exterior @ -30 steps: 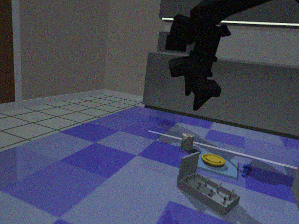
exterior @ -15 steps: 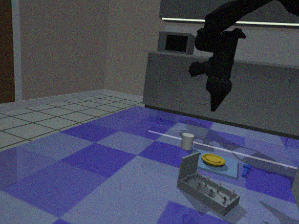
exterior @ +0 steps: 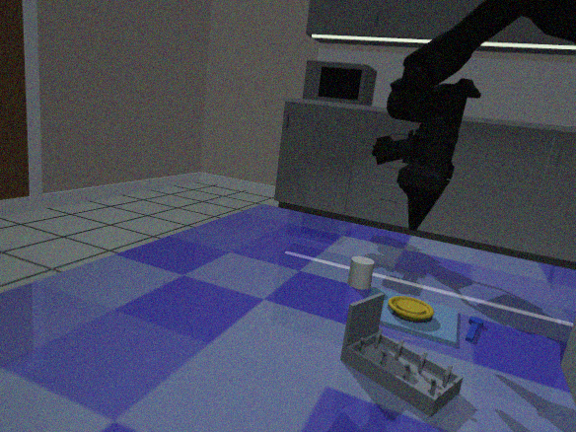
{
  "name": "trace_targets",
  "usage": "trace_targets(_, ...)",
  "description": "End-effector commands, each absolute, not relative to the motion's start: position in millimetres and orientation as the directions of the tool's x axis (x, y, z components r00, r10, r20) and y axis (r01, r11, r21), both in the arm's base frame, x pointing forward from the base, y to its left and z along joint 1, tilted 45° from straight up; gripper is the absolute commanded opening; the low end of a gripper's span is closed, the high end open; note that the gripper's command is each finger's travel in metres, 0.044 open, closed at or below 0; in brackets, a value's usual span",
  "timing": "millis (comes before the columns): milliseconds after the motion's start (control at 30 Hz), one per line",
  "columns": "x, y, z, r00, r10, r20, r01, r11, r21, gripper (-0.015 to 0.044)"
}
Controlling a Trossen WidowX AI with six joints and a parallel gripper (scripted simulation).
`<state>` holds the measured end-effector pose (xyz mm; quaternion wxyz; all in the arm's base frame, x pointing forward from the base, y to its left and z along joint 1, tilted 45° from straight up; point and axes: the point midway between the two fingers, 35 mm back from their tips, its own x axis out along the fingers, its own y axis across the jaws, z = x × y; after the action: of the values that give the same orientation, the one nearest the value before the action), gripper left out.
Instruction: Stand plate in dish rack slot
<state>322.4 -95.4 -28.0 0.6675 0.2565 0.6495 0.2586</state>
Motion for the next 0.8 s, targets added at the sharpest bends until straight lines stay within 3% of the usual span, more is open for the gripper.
trace_targets(0,315,-42,-67,-0.007,0.695,-0.719,-0.009,0.719,0.695,0.04)
trace_targets(767,309,-9,-100,-0.007,0.697,-0.717,-0.008,0.717,0.697,0.04)
